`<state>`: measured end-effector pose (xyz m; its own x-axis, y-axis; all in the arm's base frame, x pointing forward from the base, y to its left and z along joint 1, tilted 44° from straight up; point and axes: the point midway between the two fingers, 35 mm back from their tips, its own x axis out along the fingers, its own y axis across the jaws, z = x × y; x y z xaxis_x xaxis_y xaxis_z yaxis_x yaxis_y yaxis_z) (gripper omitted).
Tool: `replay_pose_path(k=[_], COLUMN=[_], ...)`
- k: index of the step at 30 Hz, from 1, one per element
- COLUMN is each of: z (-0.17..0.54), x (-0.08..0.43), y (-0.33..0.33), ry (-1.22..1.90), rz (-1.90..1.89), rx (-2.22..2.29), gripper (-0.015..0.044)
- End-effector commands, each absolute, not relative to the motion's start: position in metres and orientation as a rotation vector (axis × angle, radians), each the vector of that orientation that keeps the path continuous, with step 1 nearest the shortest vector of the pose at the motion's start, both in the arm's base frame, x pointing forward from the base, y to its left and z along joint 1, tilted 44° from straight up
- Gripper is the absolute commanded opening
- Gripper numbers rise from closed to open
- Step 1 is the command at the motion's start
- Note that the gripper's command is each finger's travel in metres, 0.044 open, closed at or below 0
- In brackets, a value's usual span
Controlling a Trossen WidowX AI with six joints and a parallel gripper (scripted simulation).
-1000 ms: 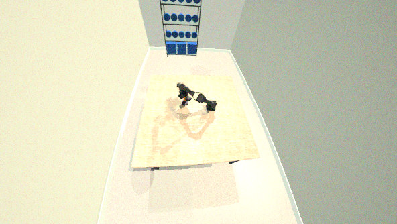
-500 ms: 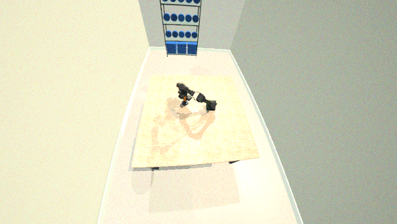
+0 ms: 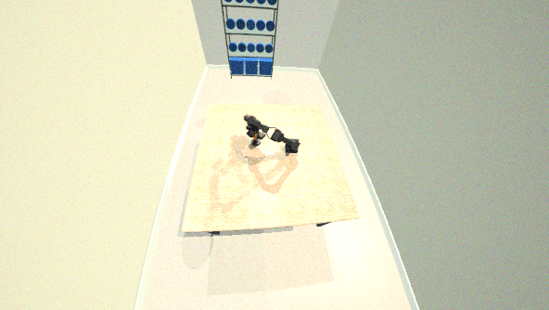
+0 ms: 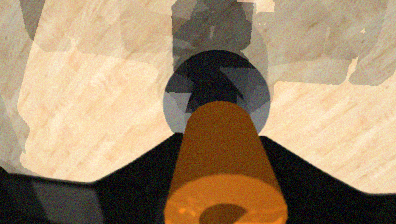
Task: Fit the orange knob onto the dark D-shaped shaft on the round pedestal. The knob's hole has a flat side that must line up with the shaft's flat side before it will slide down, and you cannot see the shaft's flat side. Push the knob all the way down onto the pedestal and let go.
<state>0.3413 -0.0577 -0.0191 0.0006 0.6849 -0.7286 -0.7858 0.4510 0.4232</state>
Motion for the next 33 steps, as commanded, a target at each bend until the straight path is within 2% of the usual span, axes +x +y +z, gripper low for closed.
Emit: replay_pose_path(k=[1,33], z=[-0.0197,-0.016], x=[0.3392,0.3431], y=[-0.057,-0.0609], ry=[1.061,0.937], rz=[1.161,1.27], rx=[-0.117,-0.282], gripper=[0.0,0.0])
